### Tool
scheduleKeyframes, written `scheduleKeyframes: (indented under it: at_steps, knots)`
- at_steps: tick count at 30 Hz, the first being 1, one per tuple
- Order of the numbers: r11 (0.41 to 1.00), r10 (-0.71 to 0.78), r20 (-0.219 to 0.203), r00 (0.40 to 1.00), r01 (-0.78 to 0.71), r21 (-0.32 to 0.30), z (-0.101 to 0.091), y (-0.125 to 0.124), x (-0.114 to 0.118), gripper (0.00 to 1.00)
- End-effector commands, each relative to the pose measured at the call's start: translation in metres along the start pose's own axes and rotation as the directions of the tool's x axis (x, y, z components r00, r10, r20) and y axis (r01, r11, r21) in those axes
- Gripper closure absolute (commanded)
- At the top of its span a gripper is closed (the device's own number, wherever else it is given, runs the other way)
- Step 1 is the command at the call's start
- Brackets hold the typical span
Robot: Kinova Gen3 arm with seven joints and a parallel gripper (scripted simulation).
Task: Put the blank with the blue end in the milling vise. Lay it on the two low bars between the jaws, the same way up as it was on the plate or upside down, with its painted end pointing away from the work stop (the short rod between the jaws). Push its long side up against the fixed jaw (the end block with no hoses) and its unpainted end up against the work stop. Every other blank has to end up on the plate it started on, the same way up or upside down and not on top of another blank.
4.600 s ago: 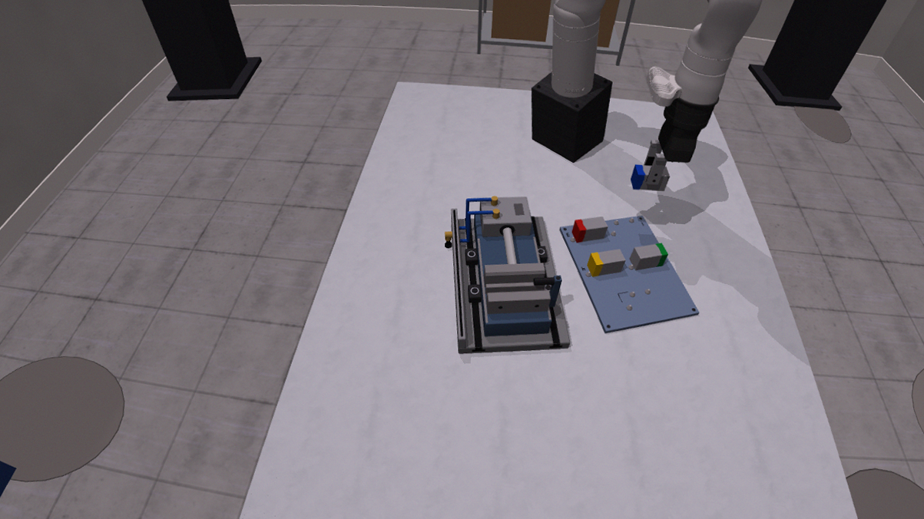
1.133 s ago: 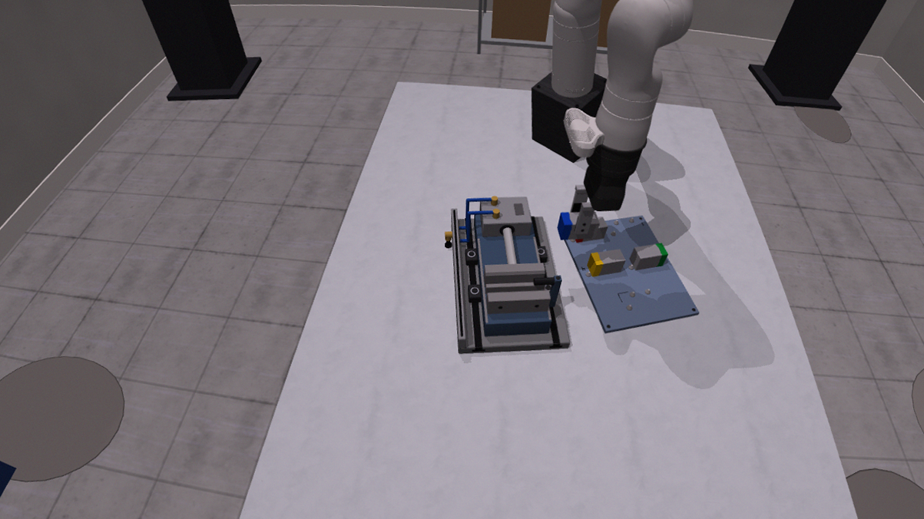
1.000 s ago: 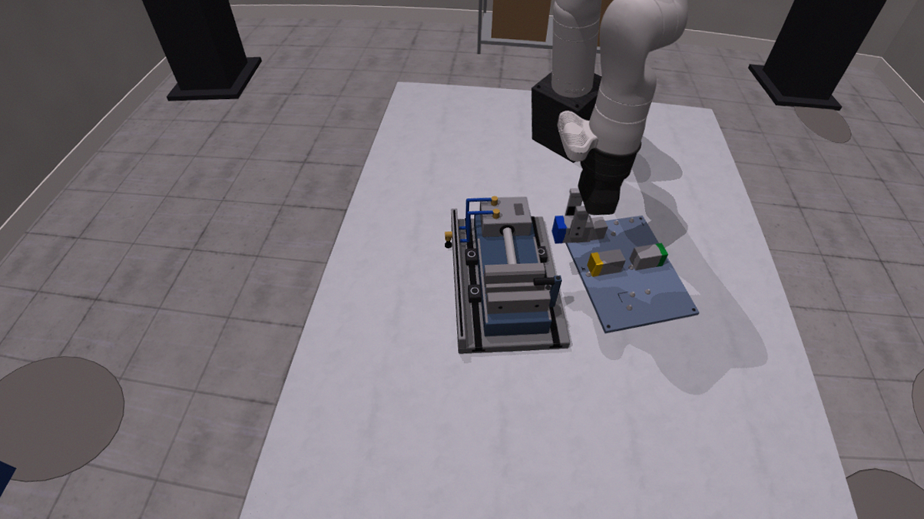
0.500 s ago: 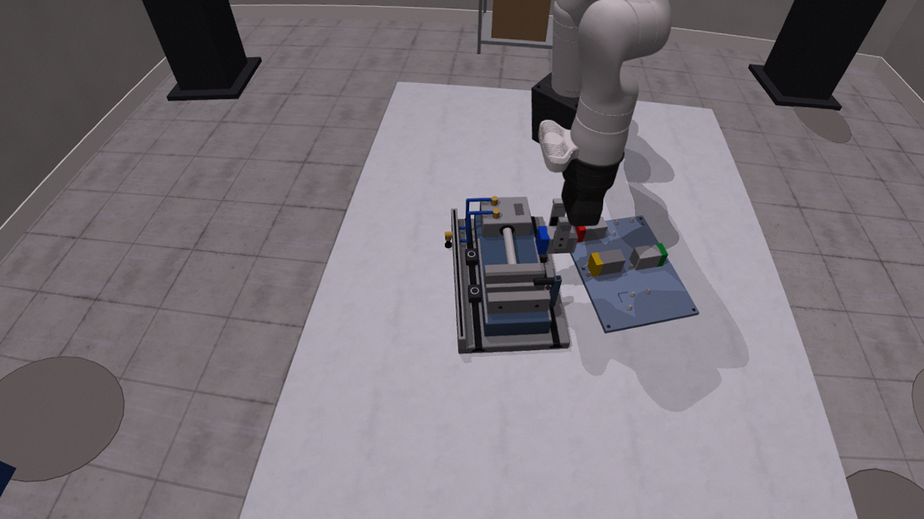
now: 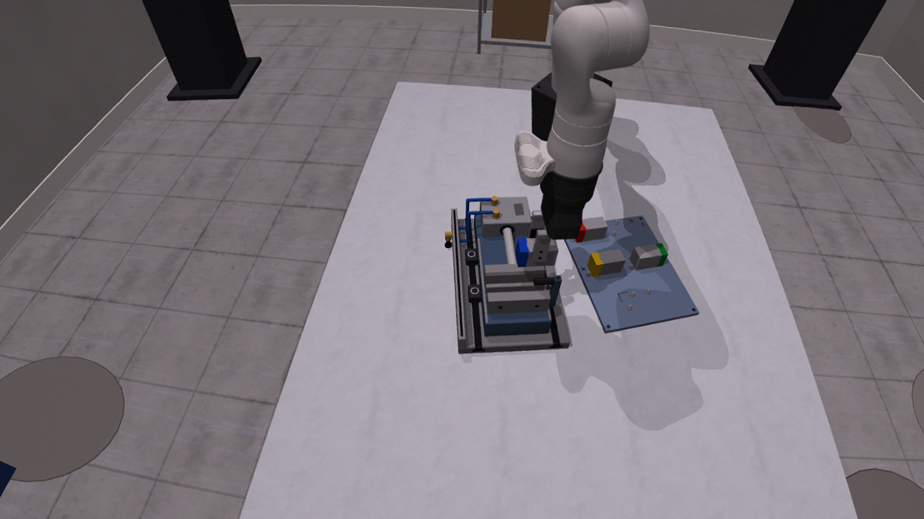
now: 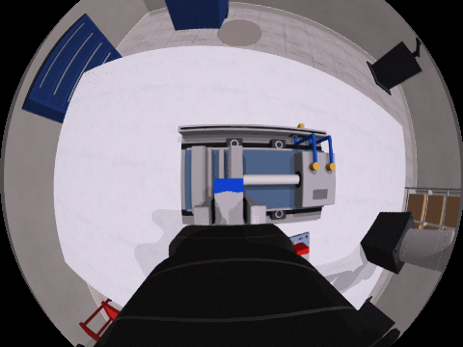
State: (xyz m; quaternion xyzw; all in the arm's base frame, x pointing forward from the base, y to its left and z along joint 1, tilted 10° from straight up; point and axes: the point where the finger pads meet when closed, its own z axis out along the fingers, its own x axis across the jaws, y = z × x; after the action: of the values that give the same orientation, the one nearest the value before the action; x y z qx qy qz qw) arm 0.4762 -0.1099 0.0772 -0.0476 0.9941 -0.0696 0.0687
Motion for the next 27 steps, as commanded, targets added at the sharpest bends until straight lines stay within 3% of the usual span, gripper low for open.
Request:
scheduleKeyframes:
  at_steps: [1, 22, 27]
  knots:
    - [1.000, 0.011, -0.007, 1.000, -0.011, -0.006, 0.003, -0.014, -0.006, 1.00]
    - [1.000, 0.013, -0.009, 1.000, -0.013, -0.007, 0.008, -0.052, -0.027, 1.00]
    - [1.000, 0.010, -0.003, 1.000, -0.010, -0.001, 0.006, -0.049, -0.026, 1.00]
